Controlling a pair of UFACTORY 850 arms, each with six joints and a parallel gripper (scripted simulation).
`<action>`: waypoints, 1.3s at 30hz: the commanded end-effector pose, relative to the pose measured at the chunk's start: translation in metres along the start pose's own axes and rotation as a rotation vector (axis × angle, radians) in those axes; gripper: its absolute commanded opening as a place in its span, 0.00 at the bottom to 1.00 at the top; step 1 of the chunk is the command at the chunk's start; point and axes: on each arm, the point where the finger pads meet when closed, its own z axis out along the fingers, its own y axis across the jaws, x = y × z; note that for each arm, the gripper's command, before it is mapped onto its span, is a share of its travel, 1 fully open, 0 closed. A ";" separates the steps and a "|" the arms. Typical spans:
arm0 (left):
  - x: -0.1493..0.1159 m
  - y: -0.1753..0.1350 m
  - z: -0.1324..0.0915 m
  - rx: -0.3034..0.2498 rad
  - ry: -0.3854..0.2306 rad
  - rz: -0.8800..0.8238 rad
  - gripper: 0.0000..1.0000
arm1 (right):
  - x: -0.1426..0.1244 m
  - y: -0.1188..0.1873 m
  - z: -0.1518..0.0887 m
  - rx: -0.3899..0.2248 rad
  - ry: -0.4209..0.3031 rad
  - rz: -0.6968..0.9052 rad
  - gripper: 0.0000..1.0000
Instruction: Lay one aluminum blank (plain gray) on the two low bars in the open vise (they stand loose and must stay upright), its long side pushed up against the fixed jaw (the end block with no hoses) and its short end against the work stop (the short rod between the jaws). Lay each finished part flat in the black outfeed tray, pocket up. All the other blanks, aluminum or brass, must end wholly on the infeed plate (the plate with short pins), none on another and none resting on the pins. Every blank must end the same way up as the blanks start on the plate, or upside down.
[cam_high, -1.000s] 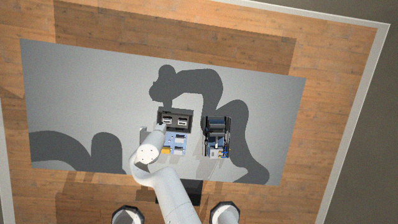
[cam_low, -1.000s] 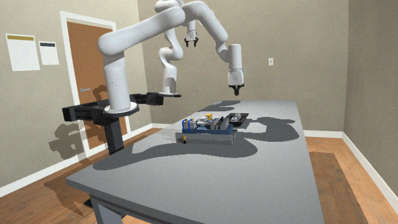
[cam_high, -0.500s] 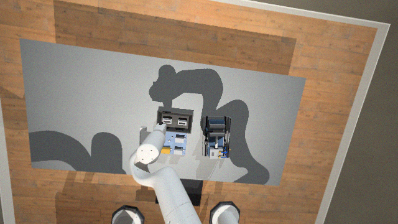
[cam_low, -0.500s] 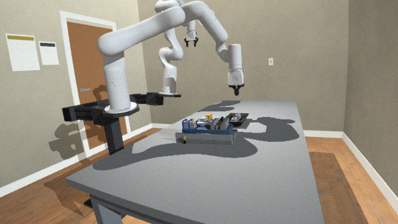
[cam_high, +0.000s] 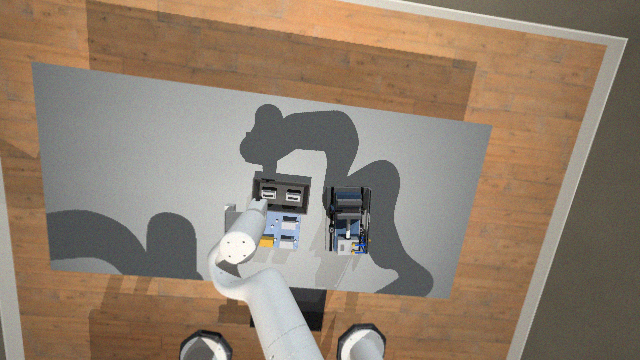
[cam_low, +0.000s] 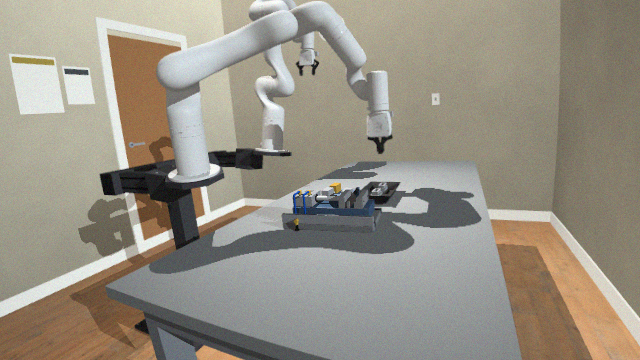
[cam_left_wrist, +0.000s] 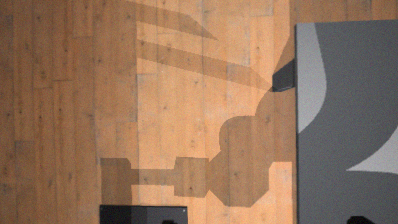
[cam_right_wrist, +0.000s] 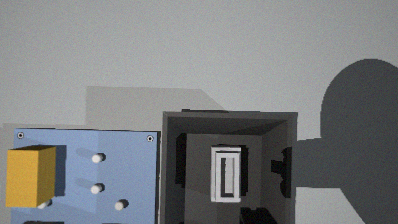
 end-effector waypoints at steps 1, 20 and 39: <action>0.000 0.000 -0.001 0.000 0.002 0.000 1.00 | 0.000 -0.002 -0.001 -0.003 0.000 -0.051 0.00; 0.000 0.000 -0.001 0.000 0.002 0.000 1.00 | -0.011 -0.036 0.000 -0.012 -0.017 -0.644 0.00; 0.000 0.000 -0.001 0.000 0.002 0.000 1.00 | -0.025 -0.073 0.001 -0.011 -0.030 -1.230 0.00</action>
